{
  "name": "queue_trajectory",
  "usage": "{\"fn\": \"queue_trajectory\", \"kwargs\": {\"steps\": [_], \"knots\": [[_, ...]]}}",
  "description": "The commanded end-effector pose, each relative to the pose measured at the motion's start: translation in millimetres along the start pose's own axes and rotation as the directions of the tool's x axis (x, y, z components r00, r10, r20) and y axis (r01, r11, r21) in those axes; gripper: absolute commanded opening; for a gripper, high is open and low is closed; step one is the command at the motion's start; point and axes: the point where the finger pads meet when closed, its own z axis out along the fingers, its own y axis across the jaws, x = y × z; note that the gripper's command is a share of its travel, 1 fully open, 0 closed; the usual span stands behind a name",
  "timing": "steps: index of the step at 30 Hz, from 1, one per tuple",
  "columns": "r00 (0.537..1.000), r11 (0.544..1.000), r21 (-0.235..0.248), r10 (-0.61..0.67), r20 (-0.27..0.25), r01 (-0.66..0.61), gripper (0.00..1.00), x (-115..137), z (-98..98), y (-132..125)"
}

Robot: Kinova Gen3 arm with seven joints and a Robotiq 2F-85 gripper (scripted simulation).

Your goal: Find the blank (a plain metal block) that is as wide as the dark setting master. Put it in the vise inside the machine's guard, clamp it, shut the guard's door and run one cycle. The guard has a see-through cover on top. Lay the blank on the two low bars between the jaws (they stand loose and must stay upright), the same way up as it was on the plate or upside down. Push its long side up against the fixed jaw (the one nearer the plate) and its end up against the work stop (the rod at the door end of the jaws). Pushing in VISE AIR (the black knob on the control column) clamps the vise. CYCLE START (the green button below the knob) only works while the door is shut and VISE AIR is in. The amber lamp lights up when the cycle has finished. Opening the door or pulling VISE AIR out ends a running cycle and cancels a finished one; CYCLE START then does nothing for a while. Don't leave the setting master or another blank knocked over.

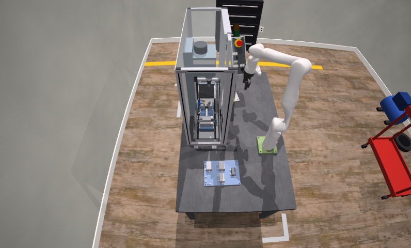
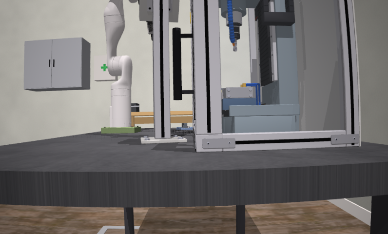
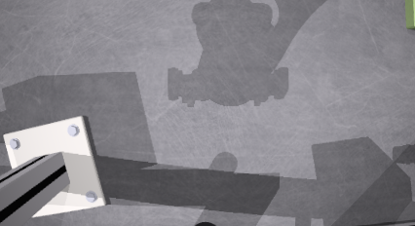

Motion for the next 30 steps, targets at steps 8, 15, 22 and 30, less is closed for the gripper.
{"fn": "queue_trajectory", "kwargs": {"steps": [8, 15, 22, 30], "knots": [[1.000, 1.000, 0.001, 0.000, 0.000, 0.000, 0.80, -30, 2.7, 0], [1.000, 1.000, 0.001, 0.000, 0.000, 0.000, 0.80, -30, 2.7, 0], [1.000, 1.000, 0.001, 0.000, 0.000, 0.000, 0.80, -42, 3.9, 0], [1.000, 1.000, 0.001, 0.000, 0.001, 0.000, 0.80, -60, 5.8, 0]]}}
